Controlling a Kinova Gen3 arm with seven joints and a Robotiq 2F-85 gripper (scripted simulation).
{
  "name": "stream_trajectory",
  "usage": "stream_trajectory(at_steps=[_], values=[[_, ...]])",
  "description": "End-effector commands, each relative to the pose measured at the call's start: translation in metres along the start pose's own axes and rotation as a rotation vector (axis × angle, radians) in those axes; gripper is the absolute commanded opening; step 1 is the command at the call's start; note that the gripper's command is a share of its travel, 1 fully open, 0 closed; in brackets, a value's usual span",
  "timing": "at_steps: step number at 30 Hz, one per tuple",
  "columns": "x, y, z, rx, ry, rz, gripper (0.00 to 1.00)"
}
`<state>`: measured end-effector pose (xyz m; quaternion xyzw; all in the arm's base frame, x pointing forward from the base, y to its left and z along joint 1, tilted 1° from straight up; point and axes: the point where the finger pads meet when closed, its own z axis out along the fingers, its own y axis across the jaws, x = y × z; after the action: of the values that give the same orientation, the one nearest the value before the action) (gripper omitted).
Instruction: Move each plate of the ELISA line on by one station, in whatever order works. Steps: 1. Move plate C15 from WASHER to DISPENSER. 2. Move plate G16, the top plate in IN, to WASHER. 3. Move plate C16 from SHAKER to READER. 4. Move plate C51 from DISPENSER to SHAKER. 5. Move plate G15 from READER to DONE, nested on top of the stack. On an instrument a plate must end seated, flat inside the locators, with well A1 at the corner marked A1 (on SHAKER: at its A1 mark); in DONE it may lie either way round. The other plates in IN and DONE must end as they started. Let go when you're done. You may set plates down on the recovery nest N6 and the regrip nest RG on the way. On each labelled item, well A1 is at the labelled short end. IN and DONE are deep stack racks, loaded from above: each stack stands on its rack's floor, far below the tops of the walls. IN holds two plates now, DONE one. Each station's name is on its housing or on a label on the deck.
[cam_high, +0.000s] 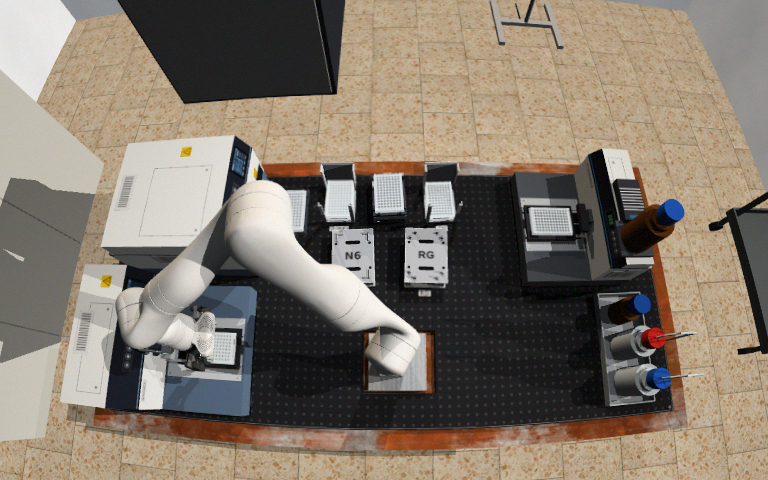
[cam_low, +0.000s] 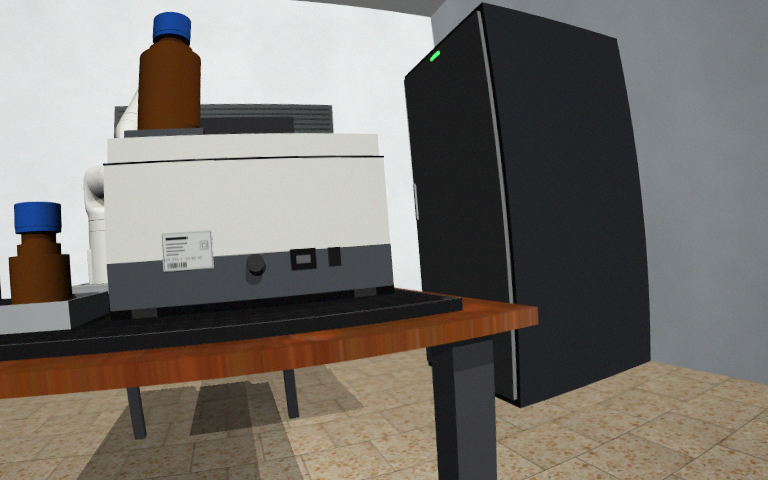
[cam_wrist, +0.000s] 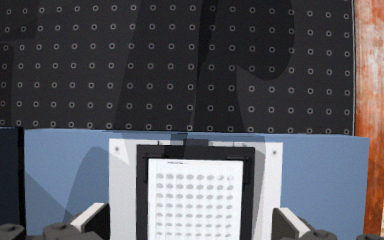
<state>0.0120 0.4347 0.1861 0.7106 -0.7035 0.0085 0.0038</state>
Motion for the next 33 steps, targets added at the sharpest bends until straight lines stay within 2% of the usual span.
stream_trajectory(at_steps=[1, 33], values=[[0.007, 0.0, -0.001, 0.0, -0.003, 0.0, 1.0], [0.107, -0.003, 0.0, 0.0, -0.003, 0.0, 1.0]])
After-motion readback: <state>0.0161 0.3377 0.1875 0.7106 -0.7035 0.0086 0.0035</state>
